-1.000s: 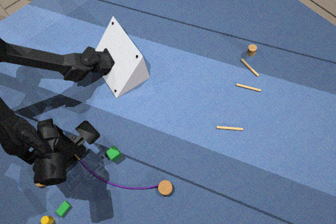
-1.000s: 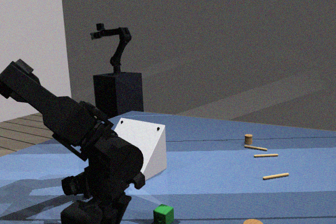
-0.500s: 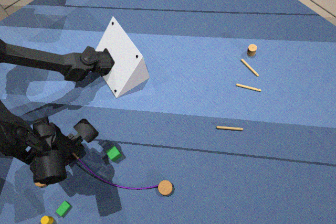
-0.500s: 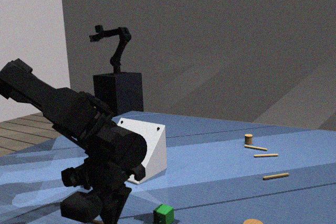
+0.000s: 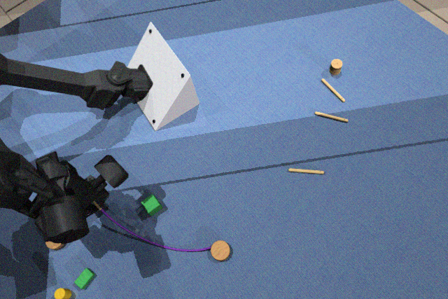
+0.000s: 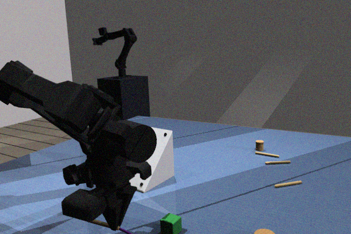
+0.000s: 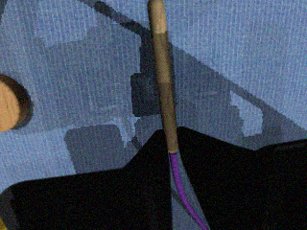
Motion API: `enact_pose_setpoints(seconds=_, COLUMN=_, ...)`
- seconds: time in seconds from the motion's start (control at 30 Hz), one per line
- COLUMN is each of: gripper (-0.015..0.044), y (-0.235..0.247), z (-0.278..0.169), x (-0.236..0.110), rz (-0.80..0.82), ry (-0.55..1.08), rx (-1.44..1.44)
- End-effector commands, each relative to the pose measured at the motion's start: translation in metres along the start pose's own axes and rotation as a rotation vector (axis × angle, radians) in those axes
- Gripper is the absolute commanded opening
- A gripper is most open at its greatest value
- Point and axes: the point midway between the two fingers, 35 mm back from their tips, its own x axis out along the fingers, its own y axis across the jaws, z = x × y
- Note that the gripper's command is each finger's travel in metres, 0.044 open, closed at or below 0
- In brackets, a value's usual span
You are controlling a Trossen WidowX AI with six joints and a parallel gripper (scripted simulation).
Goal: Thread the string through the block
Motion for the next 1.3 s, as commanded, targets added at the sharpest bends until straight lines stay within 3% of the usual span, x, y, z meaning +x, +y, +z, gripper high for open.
enact_pose_setpoints(seconds=0.0, gripper=0.0000, y=0.001, z=0.000, x=-0.005, rz=0.003, ry=-0.003, rx=0.003)
enact_pose_setpoints(seconds=0.7, gripper=0.0000, y=0.000, z=0.001, x=-0.017, rz=0.002, ry=-0.001, rx=-0.006)
enact_pose_setpoints(seconds=1.27, gripper=0.0000, y=0.003, z=-0.012, x=-0.019, rz=0.001, ry=-0.001, rx=-0.584)
